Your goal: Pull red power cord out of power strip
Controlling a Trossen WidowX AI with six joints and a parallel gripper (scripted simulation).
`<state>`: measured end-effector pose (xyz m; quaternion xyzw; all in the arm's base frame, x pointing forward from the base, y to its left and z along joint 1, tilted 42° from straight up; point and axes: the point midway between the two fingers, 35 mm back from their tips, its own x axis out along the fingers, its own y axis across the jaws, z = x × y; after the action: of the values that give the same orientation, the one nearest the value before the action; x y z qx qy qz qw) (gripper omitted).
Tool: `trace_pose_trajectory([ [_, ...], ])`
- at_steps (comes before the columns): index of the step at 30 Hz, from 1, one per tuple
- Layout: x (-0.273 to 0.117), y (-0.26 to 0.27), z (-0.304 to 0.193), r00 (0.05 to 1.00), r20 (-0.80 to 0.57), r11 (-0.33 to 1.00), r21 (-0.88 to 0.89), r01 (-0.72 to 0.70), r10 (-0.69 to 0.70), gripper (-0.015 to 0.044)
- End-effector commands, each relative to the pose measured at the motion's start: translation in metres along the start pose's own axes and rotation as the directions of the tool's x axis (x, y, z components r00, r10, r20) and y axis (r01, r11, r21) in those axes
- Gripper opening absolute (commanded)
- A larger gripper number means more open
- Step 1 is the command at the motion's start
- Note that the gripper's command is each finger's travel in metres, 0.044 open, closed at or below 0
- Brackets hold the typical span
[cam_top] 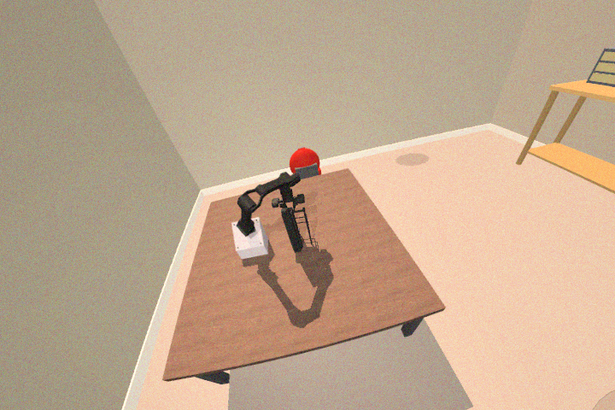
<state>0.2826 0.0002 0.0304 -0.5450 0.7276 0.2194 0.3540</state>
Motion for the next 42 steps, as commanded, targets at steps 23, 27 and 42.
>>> trace_pose_trajectory([
  [23, 0.012, 0.002, -0.018, 1.000, -0.003, 1.000, -0.003, 0.003, -0.003, 0.0160],
  [27, 0.009, 0.001, -0.018, 1.000, -0.001, 1.000, 0.002, 0.000, 0.000, 0.0107],
  [42, 0.009, 0.001, -0.014, 1.000, 0.000, 1.000, 0.001, 0.001, -0.001, 0.0000],
])
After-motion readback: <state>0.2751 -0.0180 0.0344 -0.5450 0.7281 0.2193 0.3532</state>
